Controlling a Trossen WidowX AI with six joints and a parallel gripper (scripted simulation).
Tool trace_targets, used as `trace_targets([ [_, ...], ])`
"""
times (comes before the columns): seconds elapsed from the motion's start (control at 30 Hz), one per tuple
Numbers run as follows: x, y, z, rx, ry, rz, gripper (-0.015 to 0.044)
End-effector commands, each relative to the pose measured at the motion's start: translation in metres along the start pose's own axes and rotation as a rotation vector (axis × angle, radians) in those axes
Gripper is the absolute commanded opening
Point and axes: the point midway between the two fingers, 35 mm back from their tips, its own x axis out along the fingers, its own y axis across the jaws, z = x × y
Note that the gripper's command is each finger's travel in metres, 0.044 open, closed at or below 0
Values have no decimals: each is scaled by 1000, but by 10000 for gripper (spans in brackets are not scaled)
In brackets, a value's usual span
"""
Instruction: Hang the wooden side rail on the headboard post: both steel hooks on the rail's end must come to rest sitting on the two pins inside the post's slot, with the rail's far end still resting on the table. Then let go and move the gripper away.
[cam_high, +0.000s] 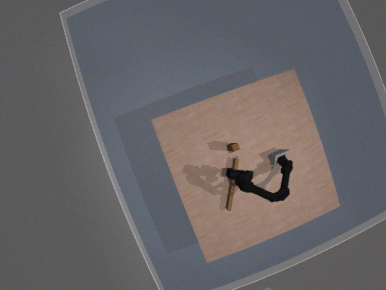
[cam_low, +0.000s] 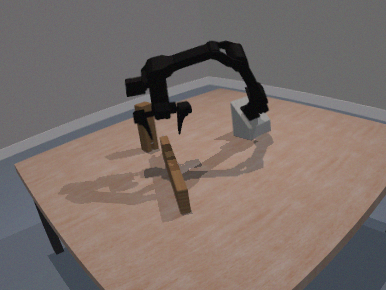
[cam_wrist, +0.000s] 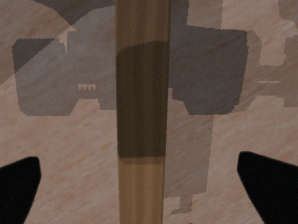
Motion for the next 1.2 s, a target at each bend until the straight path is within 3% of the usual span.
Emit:
trace_targets([
  [0.0, 6, -1, -1, 7, -6, -7, 440],
  [1.17, 66, -3, 0, 7, -8, -7, 440],
])
